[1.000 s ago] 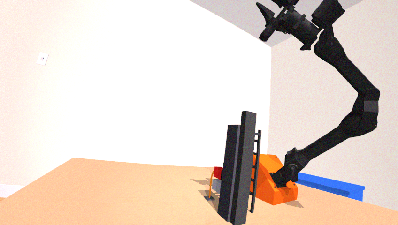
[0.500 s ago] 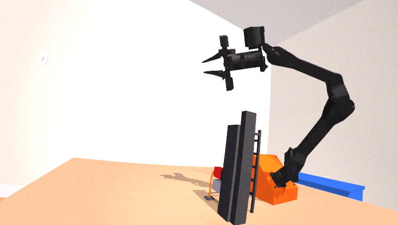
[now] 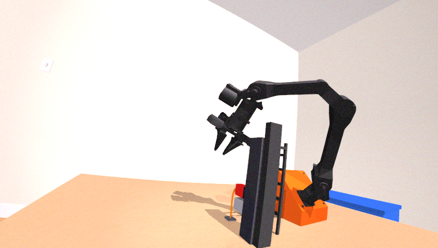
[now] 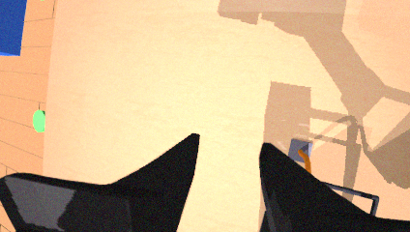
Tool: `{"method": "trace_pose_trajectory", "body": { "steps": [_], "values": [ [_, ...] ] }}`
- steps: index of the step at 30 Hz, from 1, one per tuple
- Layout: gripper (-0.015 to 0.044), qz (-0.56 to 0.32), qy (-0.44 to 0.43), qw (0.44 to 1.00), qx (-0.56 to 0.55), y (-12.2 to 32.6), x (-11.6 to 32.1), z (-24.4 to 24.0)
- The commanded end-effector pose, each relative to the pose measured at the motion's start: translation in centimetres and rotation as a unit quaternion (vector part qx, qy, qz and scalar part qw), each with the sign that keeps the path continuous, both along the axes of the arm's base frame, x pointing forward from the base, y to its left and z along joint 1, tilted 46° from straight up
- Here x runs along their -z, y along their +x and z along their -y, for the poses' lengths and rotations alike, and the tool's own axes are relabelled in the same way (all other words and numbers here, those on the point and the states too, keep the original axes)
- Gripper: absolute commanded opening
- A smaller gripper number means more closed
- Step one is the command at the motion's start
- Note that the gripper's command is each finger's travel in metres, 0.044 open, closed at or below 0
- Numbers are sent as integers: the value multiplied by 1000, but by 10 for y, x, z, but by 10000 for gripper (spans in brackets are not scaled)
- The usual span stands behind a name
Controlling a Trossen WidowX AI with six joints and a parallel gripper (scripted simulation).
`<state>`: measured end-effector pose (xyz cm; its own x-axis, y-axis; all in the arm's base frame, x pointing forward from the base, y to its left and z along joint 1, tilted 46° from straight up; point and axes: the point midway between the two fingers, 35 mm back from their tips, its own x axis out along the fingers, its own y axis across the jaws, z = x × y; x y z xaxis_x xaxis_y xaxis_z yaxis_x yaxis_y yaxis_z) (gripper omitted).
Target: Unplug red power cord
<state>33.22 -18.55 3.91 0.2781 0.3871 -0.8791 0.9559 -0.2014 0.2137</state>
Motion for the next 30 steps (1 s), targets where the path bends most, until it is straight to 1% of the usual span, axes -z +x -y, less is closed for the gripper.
{"method": "trace_pose_trajectory", "body": {
  "steps": [1, 4, 6, 14, 30],
  "values": [
    [160, -57, 91, 992, -60, -26, 30, -40],
    [160, -97, 165, 977, -98, -47, 46, -69],
    [160, -105, 182, 972, -106, -51, 48, -76],
    [160, -105, 182, 972, -106, -51, 48, -75],
    [160, -105, 182, 972, -106, -49, 30, -93]
  ]
}}
